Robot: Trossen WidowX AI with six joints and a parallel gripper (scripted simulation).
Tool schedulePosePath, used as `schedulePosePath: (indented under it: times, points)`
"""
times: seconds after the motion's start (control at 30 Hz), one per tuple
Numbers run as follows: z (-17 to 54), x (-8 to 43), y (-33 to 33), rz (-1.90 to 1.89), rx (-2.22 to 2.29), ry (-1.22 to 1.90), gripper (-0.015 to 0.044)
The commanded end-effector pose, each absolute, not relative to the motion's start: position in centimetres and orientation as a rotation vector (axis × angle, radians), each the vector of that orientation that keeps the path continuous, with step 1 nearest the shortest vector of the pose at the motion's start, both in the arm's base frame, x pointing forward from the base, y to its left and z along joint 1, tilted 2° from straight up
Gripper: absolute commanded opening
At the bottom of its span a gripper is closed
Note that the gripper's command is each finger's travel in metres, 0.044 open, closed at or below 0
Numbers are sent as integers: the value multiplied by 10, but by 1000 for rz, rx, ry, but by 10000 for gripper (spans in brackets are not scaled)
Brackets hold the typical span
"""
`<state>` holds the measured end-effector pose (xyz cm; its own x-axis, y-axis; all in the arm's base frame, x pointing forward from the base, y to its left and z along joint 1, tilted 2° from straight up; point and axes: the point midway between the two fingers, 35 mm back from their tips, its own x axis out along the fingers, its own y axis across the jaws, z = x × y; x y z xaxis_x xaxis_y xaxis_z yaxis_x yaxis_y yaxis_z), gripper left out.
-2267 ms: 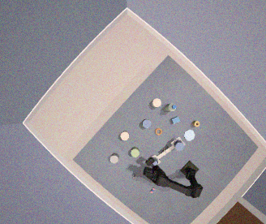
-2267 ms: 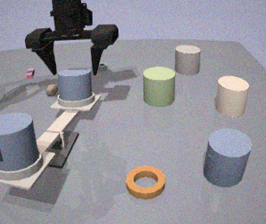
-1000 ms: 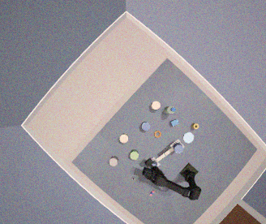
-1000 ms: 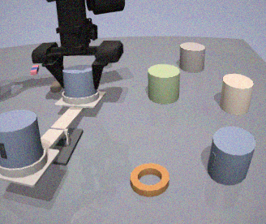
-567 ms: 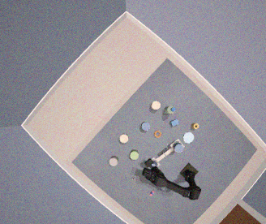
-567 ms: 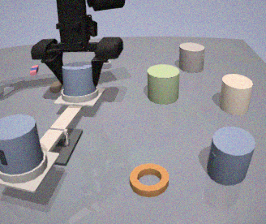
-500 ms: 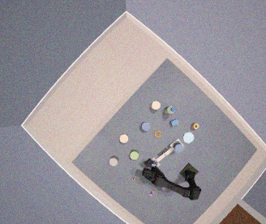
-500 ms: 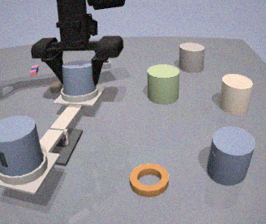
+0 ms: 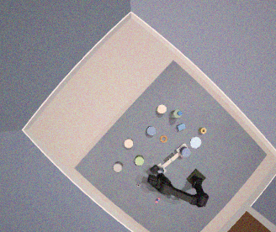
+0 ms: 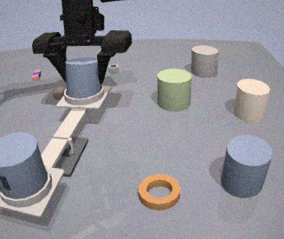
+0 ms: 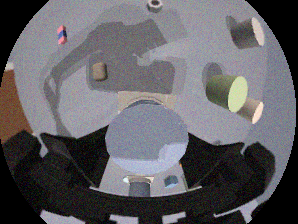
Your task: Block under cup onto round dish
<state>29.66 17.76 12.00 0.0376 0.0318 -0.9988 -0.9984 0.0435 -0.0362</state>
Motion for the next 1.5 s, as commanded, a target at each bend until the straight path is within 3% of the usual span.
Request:
schedulePosePath:
  times: [0.0, 1.47]
  points:
    - [131, 300, 181, 1162, -1168, 1152, 0]
    - [189, 296, 178, 1160, -1167, 1149, 0]
